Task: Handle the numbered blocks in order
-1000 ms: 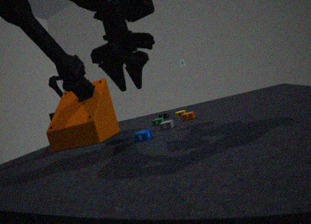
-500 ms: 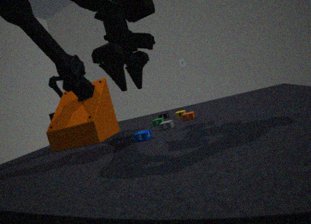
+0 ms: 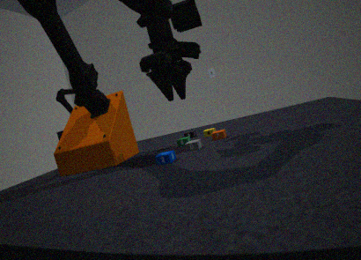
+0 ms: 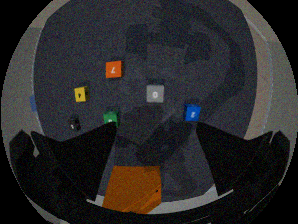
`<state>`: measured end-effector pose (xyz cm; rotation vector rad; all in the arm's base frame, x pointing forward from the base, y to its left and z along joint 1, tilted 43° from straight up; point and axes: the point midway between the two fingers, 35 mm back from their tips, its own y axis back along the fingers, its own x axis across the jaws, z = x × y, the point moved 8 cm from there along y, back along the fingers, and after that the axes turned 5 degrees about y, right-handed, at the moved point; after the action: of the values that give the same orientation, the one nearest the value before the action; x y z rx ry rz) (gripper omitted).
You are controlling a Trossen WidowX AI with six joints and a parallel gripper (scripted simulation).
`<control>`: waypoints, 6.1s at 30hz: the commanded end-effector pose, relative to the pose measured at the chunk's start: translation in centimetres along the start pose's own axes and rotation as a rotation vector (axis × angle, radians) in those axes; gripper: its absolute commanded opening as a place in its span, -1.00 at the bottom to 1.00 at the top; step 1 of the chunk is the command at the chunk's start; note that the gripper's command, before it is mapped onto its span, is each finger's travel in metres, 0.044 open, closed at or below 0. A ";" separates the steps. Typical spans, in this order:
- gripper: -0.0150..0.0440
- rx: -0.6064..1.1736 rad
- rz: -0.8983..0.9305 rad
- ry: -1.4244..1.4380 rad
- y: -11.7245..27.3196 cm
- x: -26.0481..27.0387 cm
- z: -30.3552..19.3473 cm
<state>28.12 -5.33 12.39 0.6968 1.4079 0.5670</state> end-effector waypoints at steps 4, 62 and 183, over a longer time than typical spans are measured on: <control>0.86 -0.001 -0.002 -0.006 0.0 0.1 0.2; 0.86 -0.001 0.014 -0.006 0.2 23.3 -4.7; 0.51 -0.001 -0.008 -0.005 -11.7 0.0 0.1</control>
<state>27.84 -13.27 4.14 0.6836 1.3951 0.5555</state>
